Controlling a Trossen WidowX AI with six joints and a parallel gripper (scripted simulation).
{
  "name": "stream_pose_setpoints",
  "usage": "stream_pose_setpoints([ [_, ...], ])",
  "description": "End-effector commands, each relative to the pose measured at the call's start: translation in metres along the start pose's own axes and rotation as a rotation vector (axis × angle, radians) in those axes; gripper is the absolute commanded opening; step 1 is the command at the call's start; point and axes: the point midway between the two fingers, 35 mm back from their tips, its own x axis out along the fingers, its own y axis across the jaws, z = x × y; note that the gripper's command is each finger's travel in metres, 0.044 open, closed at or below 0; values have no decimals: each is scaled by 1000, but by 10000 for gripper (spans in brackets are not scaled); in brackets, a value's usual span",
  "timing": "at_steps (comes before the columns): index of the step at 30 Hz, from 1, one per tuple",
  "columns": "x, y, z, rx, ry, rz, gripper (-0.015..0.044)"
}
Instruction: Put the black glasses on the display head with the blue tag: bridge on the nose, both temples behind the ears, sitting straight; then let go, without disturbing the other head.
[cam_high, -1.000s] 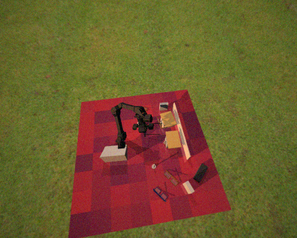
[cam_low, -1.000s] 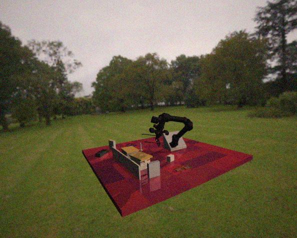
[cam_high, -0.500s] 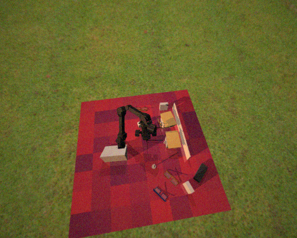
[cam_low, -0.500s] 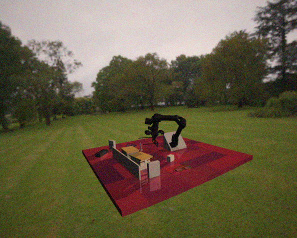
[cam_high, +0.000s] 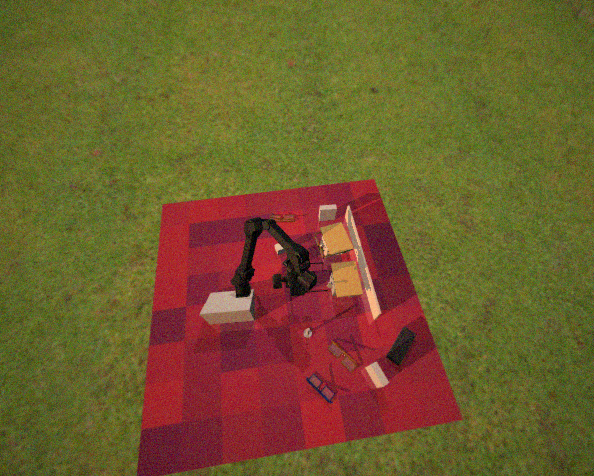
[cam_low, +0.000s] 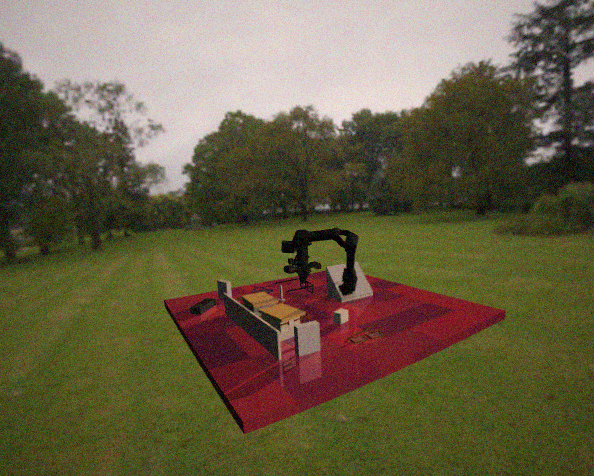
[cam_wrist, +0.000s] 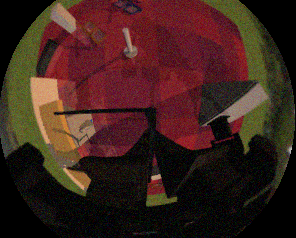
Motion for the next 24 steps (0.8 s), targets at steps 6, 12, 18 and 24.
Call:
stream_pose_setpoints([
  [6, 9, 0, 11, -26, 51, 3, 0],
  [12, 15, 0, 10, -25, 69, 31, 0],
  [18, 22, 0, 10, -26, 58, 25, 0],
  [24, 29, 0, 11, -26, 52, 21, 0],
])
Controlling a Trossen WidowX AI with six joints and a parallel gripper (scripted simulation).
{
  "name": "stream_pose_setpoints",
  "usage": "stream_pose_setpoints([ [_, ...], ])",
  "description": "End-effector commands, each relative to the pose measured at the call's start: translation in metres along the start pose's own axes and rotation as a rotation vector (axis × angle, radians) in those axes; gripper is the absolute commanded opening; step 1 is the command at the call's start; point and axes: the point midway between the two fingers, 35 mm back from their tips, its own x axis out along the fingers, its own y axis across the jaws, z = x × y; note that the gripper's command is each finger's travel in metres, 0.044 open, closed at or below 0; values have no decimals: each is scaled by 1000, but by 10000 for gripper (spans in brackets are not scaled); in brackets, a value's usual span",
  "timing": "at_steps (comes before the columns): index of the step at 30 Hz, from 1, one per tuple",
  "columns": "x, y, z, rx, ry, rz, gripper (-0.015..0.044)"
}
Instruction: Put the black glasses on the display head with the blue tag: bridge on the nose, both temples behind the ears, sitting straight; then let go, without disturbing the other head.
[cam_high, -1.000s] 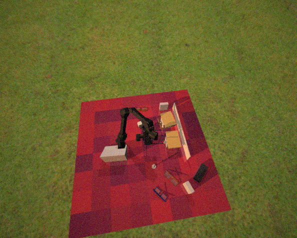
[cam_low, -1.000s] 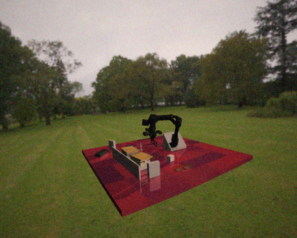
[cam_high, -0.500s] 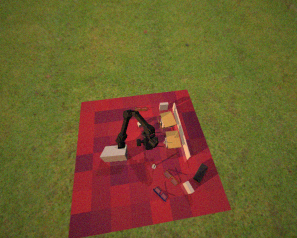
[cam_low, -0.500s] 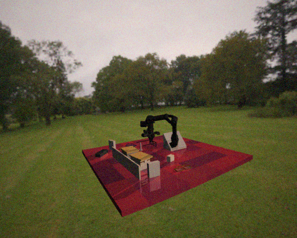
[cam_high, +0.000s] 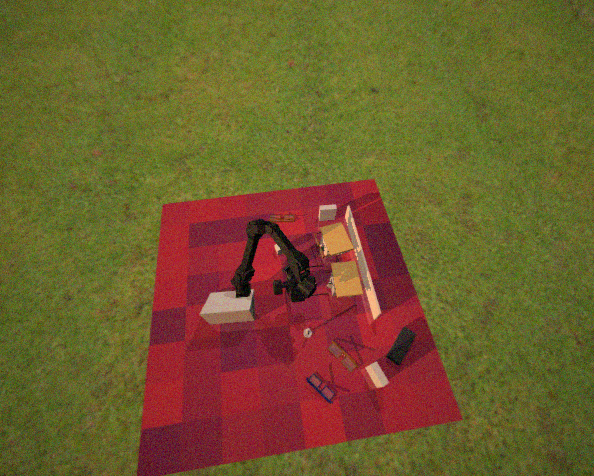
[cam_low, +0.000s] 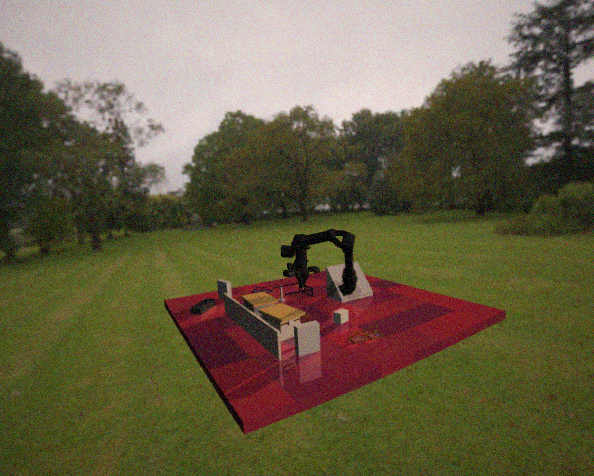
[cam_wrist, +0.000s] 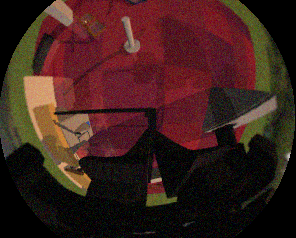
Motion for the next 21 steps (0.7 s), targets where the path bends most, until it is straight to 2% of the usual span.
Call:
stream_pose_setpoints([
  [1, 5, 0, 0, 4, 0, 0, 0],
  [21, 28, -1, 1, 3, 0, 0, 0],
])
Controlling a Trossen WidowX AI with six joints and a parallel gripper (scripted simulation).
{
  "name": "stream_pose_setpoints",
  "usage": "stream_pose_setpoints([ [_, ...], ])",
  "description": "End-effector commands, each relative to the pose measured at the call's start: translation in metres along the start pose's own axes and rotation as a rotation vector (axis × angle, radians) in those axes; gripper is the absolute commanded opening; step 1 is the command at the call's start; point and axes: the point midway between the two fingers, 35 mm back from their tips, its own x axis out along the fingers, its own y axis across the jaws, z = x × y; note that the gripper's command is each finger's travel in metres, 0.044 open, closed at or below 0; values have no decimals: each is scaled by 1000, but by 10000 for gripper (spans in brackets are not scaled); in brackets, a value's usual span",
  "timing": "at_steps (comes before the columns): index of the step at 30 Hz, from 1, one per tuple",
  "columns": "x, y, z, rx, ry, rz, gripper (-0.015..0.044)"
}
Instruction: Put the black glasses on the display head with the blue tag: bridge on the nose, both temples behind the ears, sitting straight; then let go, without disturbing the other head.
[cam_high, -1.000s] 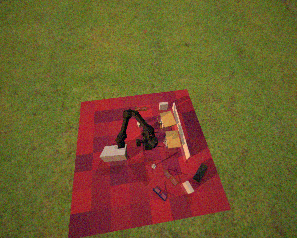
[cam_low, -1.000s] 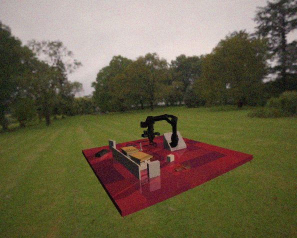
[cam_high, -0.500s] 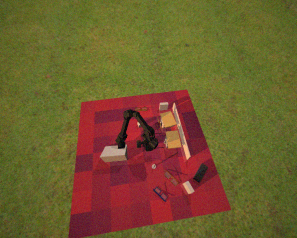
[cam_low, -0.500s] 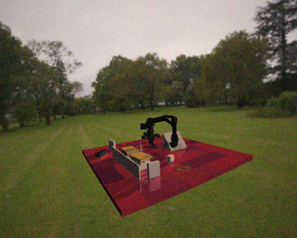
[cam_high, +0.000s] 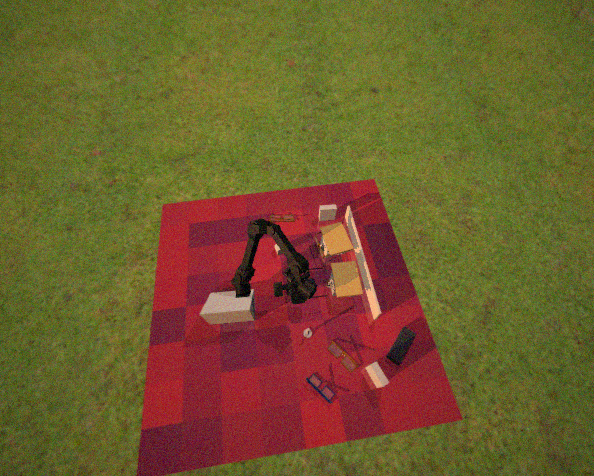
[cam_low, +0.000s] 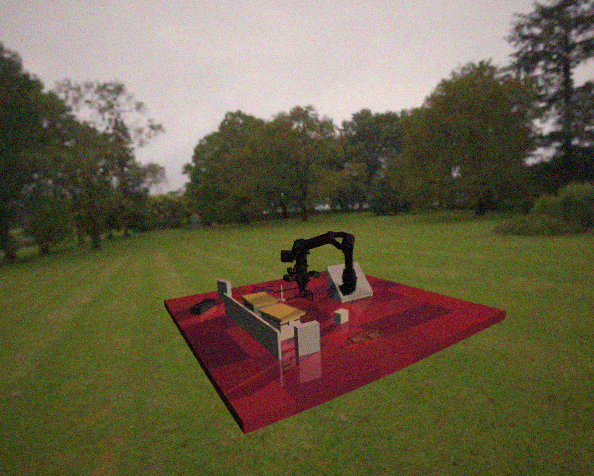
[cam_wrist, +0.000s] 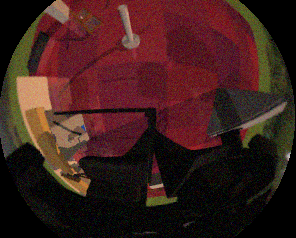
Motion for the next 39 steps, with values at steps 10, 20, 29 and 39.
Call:
stream_pose_setpoints([
  [10, 10, 1, -1, 5, 5, 1, 0],
  [20, 11, 14, -2, 4, 5, 1, 0],
  [29, 11, 26, -2, 4, 5, 2, 0],
  [39, 11, 40, -2, 3, 6, 3, 0],
])
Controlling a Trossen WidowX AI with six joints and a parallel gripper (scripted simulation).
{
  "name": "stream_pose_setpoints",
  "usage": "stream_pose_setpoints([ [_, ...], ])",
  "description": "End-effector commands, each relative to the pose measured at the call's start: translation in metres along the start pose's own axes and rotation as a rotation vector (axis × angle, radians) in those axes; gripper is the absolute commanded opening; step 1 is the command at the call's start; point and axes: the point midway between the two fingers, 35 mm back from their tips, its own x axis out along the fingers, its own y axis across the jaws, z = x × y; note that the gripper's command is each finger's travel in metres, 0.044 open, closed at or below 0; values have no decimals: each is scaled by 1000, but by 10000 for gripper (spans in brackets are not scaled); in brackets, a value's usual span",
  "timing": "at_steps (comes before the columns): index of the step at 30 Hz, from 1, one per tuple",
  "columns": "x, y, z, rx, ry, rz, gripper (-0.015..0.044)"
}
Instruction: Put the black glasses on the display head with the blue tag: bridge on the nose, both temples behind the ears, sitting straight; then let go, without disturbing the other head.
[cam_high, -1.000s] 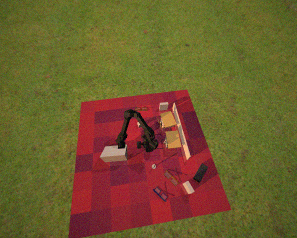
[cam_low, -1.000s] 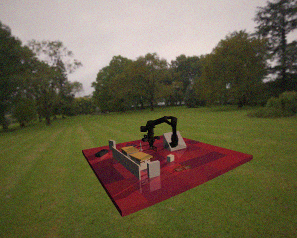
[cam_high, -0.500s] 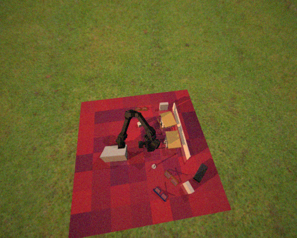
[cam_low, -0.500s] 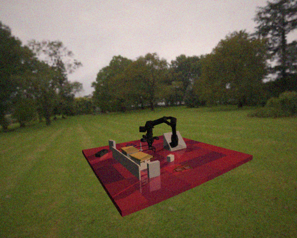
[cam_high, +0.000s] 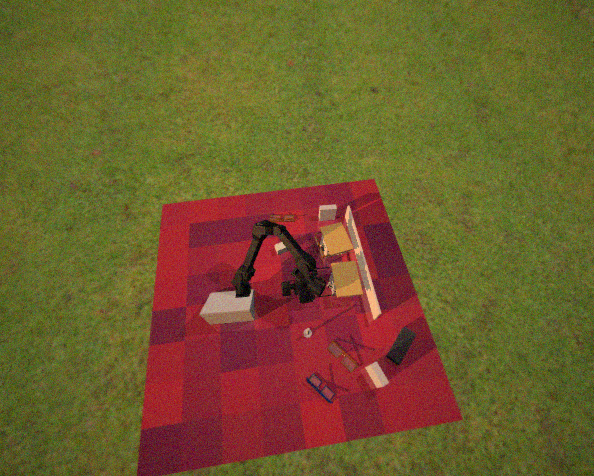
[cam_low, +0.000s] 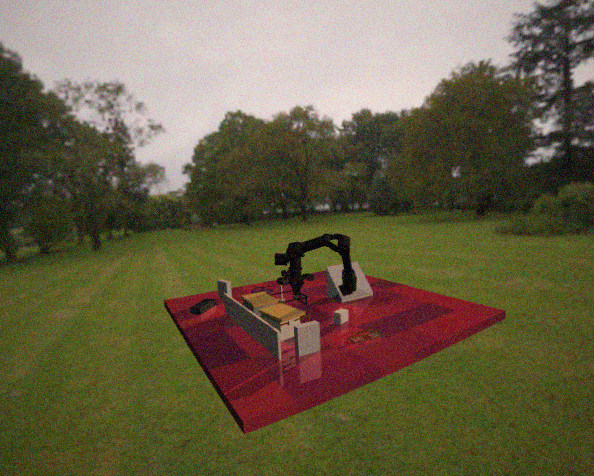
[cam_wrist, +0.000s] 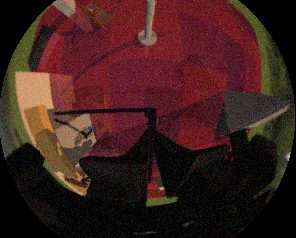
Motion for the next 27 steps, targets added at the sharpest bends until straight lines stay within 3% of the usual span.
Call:
stream_pose_setpoints([
  [1, 1, 7, 1, 7, 6, -1, 0],
  [27, 2, 44, 1, 5, 6, 0, 0],
])
